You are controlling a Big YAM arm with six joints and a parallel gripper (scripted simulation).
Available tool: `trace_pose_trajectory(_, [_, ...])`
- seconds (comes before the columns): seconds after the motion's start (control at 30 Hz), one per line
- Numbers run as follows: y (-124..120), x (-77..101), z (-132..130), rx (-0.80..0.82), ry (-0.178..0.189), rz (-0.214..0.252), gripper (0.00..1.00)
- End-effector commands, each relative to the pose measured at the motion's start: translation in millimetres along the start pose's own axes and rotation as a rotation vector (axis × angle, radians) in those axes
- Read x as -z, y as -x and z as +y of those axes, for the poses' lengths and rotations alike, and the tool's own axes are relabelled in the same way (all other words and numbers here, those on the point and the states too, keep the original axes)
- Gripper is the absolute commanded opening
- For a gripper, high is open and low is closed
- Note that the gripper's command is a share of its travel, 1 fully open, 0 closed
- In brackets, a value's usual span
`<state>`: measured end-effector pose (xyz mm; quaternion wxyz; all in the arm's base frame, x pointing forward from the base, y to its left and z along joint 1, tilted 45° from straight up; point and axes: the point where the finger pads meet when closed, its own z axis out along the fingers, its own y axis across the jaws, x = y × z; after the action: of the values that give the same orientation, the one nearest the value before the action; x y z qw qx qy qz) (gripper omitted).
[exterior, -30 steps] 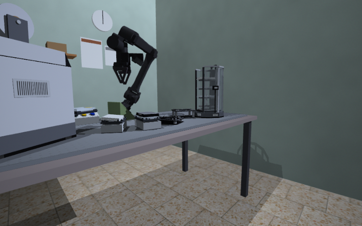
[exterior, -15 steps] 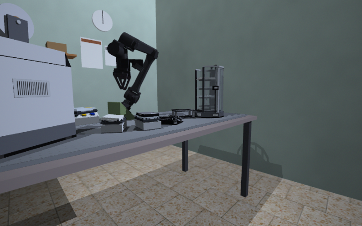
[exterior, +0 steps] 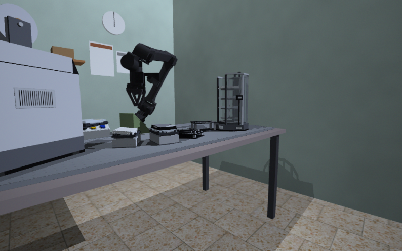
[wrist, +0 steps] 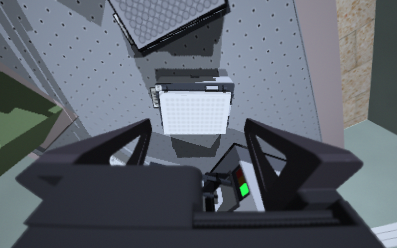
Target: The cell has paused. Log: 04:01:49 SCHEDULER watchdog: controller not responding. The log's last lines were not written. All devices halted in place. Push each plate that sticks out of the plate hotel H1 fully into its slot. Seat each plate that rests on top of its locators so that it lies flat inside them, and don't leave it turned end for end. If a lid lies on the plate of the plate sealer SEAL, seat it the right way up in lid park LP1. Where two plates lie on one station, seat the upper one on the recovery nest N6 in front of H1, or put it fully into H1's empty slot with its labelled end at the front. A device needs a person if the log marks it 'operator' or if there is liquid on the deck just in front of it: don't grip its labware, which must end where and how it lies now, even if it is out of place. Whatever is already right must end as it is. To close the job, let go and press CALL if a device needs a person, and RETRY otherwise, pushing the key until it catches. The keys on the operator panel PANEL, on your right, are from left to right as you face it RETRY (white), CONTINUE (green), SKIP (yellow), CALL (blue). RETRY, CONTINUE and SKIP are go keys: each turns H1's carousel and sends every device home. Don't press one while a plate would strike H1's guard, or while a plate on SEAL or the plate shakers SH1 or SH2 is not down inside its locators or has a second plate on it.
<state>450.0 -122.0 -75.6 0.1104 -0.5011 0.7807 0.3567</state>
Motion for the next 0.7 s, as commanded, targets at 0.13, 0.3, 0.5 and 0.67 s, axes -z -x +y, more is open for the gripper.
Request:
trace_pose_trajectory(0.13, [4.1, -39.6, 0.1, -0.009, 0.033, 0.008, 1.0])
trace_pose_trajectory(0.3, [5.7, -20.4, -7.1, 0.005, -0.003, 0.007, 1.0])
trace_pose_trajectory(0.5, [5.7, -20.4, -7.1, 0.005, -0.003, 0.007, 1.0])
trace_pose_trajectory(0.67, [5.7, -20.4, -7.1, 0.005, -0.003, 0.007, 1.0])
